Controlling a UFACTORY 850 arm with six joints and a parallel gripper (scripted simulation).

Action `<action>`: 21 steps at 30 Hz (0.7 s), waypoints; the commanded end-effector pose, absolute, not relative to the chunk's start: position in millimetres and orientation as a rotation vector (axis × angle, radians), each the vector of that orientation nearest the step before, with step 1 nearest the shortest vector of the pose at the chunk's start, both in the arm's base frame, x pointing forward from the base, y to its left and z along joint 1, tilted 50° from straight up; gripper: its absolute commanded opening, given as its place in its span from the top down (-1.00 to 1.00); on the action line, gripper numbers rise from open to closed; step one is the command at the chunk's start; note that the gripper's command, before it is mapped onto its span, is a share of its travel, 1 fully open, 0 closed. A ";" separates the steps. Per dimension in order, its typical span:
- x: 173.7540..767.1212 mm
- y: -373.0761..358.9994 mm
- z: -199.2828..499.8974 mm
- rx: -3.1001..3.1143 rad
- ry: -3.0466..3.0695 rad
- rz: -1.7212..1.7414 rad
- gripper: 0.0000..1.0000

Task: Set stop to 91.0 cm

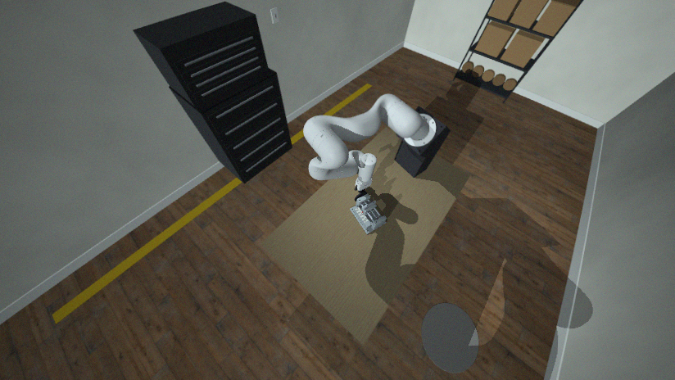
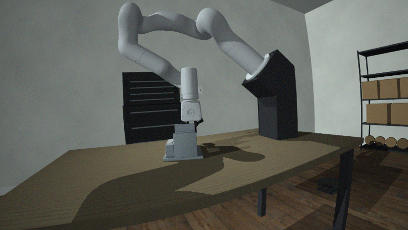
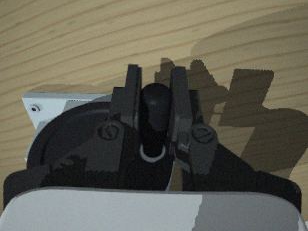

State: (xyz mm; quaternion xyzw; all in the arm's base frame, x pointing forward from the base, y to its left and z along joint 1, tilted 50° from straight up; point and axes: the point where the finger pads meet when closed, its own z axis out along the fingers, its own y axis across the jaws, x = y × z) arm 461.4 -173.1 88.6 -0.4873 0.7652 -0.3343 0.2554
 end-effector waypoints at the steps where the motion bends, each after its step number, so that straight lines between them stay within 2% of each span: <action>1: 466.2 -175.0 85.9 -1.322 2.077 -0.909 0.88; 21: 482.5 -181.8 82.9 -1.322 2.077 -0.909 0.88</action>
